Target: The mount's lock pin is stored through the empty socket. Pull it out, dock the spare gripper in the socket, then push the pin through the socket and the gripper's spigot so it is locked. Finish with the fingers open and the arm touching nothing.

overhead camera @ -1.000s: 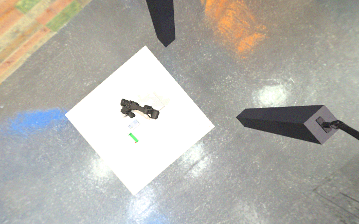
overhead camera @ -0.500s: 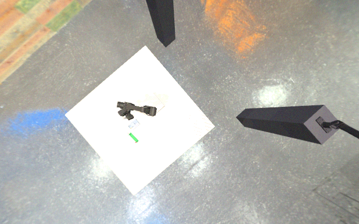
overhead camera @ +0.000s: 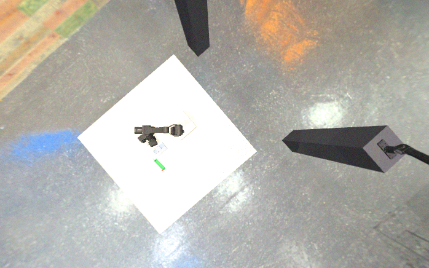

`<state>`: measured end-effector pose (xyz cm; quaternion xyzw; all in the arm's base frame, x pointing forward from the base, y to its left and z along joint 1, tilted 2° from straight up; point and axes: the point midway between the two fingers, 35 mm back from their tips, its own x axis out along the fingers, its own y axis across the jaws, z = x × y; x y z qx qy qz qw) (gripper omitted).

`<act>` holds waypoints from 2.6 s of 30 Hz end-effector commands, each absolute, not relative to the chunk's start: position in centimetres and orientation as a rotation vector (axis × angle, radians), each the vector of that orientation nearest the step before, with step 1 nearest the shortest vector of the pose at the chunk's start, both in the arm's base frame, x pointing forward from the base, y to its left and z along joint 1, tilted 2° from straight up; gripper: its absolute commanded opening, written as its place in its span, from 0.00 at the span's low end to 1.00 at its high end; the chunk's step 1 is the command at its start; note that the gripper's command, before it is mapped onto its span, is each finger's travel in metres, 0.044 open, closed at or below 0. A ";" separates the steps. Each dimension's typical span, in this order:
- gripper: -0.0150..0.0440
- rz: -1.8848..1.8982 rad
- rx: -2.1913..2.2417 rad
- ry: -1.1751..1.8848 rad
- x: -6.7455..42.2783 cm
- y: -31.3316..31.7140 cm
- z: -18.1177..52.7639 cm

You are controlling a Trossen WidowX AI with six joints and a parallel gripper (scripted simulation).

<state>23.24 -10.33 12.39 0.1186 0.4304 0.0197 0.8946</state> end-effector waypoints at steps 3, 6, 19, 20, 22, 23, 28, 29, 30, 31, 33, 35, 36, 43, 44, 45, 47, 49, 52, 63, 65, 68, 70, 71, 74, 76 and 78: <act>0.25 0.049 0.257 0.951 24.1 -9.7 13.3; 0.25 0.053 0.266 0.995 24.3 -9.2 13.5; 0.25 0.059 0.271 1.184 25.2 -7.0 14.3; 0.25 0.058 0.270 1.198 25.3 -6.8 14.4; 0.25 0.057 0.267 1.227 25.3 -6.5 14.5; 0.25 0.056 0.265 1.242 25.4 -6.3 14.6; 0.25 0.048 0.250 1.312 25.5 -5.4 15.0; 0.25 0.046 0.246 1.326 25.6 -5.2 15.1; 0.25 0.044 0.242 1.340 25.6 -5.1 15.2; 0.25 0.042 0.238 1.354 25.6 -4.9 15.3; 0.25 0.038 0.228 1.381 25.7 -4.5 15.4; 0.25 0.033 0.217 1.408 25.7 -4.2 15.6; 0.25 0.030 0.211 1.421 25.7 -4.0 15.7; 0.25 0.007 0.161 1.510 25.8 -2.8 16.4; 0.25 0.003 0.152 1.522 25.8 -2.6 16.5; 0.25 -0.001 0.144 1.534 25.8 -2.4 16.6; 0.25 -0.009 0.126 1.557 25.8 -2.1 16.8; 0.25 -0.017 0.107 1.580 25.8 -1.8 17.1; 0.25 -0.031 0.076 1.612 25.8 -1.2 17.4; 0.25 -0.059 0.013 1.658 26.2 -0.3 17.5; 0.25 -0.059 0.012 1.656 26.4 -0.3 17.2; 0.25 -0.060 0.012 1.656 26.4 -0.4 16.9; 0.25 -0.061 0.012 1.655 26.4 -0.4 16.7; 0.25 -0.061 0.012 1.655 26.4 -0.4 16.5; 0.25 -0.062 0.012 1.655 26.6 -0.4 16.1; 0.25 -0.062 0.012 1.655 26.7 -0.4 15.8; 0.25 -0.061 0.012 1.655 26.8 -0.5 15.6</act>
